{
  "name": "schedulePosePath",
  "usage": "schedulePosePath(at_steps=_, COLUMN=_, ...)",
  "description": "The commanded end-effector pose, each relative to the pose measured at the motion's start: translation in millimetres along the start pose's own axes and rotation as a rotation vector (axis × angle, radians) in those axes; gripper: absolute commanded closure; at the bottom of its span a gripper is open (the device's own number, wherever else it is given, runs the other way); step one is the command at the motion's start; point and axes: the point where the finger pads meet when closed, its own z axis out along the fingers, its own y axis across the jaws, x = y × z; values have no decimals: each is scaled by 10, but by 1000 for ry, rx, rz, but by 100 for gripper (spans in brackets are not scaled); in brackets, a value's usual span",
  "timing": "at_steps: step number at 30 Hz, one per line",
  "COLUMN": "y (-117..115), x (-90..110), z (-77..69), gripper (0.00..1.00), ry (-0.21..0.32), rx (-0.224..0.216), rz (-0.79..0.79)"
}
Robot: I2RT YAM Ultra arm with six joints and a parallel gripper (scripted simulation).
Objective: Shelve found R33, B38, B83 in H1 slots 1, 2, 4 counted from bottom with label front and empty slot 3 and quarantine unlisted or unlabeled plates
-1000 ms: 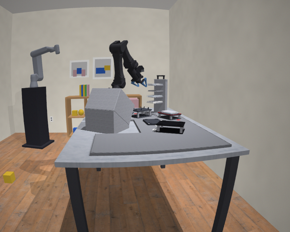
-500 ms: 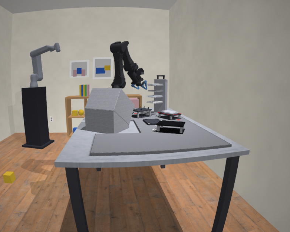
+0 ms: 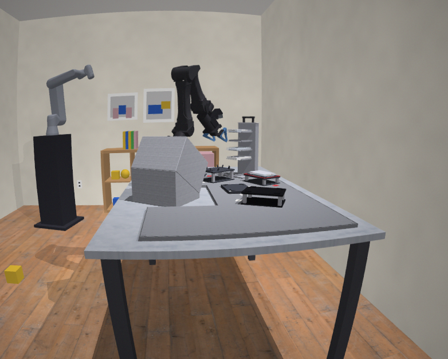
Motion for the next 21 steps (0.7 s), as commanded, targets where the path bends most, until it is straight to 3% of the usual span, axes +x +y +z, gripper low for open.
schedulePosePath(at_steps=1, y=24, x=-202, z=39, gripper=0, ry=-43, rx=-6, rz=11)
schedulePosePath(at_steps=18, y=19, x=-383, z=215, gripper=0, ry=-44, rx=-6, rz=10)
schedulePosePath(at_steps=21, y=22, x=-434, z=175, gripper=0, ry=-60, rx=-11, rz=18)
